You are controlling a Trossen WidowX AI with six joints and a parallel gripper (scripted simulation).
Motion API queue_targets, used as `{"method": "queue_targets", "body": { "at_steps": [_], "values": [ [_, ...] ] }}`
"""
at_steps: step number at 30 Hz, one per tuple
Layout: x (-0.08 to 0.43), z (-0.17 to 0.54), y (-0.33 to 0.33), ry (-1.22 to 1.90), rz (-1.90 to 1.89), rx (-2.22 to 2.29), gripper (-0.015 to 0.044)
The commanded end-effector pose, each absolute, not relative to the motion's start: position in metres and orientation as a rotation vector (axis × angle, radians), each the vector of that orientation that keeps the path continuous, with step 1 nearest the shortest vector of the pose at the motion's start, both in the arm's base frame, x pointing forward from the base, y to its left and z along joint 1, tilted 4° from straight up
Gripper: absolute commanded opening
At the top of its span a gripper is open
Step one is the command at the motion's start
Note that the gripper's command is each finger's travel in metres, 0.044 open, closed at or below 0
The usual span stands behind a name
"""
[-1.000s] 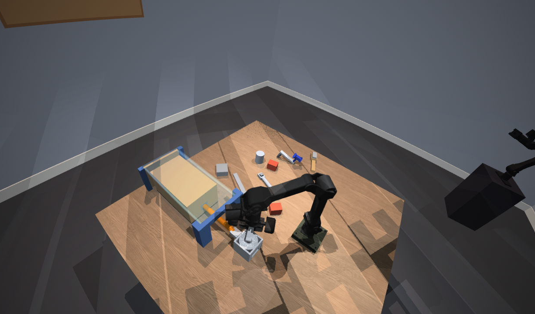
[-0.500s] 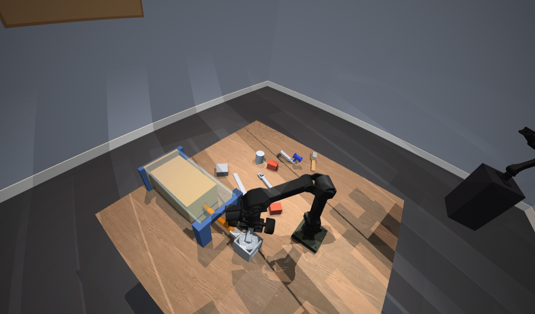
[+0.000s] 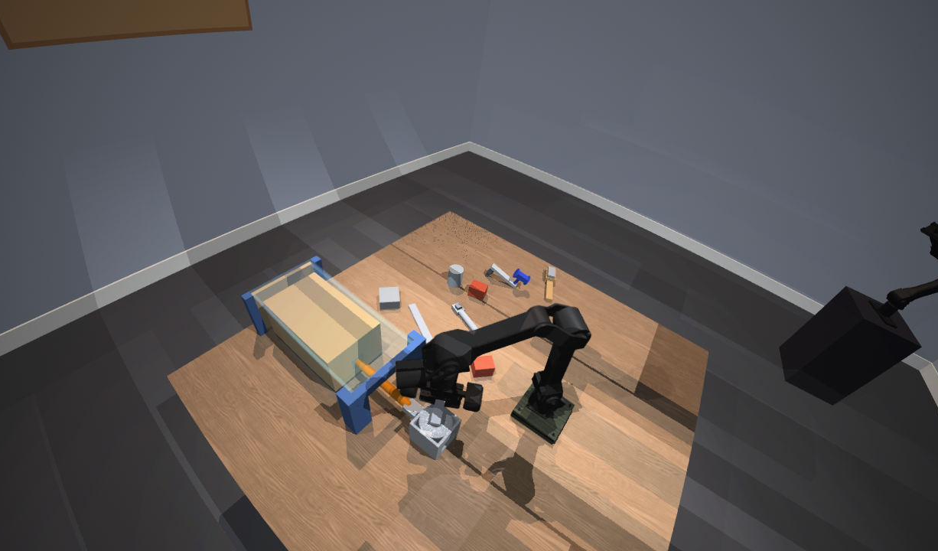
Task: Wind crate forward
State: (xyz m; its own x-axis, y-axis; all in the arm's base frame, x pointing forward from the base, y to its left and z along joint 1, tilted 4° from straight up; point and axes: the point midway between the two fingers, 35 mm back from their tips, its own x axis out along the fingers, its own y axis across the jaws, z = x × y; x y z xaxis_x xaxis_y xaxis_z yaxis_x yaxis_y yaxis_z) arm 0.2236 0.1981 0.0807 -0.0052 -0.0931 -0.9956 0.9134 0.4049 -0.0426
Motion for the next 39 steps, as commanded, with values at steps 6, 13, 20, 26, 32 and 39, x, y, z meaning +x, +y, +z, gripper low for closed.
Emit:
{"method": "queue_targets", "body": {
  "at_steps": [6, 13, 20, 26, 32, 39],
  "values": [
    [0.2203, 0.0767, 0.1972, 1.313, -1.007, 0.864, 0.0000],
    [0.2203, 0.0766, 0.1970, 1.310, -1.015, 0.871, 0.0000],
    [0.2232, 0.0764, 0.1981, 1.333, -0.960, 0.824, 0.0000],
    [0.2233, 0.0763, 0.1981, 1.335, -0.955, 0.820, 0.0000],
    [0.2251, 0.0763, 0.1989, 1.350, -0.917, 0.787, 0.0000],
    [0.2249, 0.0763, 0.1988, 1.348, -0.921, 0.790, 0.0000]
  ]
}}
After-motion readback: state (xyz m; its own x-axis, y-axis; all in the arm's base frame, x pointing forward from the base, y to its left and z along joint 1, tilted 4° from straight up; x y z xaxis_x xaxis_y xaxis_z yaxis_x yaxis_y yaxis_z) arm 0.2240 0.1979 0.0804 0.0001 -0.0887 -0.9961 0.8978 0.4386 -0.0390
